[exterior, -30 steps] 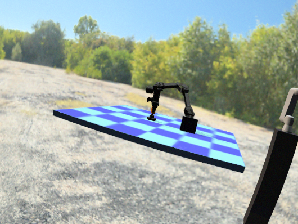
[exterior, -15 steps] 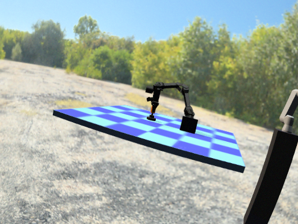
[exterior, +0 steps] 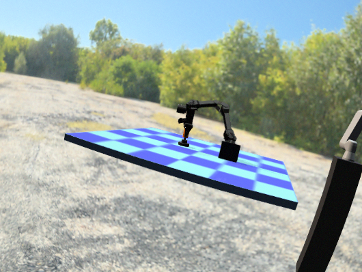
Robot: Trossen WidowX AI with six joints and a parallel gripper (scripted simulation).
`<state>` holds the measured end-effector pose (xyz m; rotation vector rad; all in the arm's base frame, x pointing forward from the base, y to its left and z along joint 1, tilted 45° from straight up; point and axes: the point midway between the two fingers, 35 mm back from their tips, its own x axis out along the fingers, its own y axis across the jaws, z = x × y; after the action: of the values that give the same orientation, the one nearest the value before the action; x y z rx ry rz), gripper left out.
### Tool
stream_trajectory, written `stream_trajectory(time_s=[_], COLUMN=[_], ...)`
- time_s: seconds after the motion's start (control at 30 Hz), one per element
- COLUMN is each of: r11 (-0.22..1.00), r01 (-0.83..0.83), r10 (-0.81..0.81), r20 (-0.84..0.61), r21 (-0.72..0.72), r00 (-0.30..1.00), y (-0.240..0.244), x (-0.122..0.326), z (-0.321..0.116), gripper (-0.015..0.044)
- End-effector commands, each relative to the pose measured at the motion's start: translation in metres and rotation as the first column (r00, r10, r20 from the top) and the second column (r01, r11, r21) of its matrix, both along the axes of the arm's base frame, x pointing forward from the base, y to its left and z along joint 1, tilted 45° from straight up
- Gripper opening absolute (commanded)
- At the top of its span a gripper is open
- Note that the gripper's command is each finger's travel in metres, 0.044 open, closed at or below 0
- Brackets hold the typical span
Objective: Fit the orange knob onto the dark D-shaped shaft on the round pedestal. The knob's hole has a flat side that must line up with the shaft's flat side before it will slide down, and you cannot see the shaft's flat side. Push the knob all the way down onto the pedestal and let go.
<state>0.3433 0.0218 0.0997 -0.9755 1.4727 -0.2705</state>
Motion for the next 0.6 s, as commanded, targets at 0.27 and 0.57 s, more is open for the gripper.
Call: stream_trajectory(time_s=[0.27, 0.57], r11=[1.0, 1.0], r01=[-0.001, -0.019], r10=[0.001, 0.019], r20=[0.0, -0.017], r21=[0.003, -0.001], r00=[1.0, 1.0], y=[-0.0016, 0.0009], x=[-0.002, -0.0022], z=[-0.0004, 0.0037], gripper=[0.0, 0.0])
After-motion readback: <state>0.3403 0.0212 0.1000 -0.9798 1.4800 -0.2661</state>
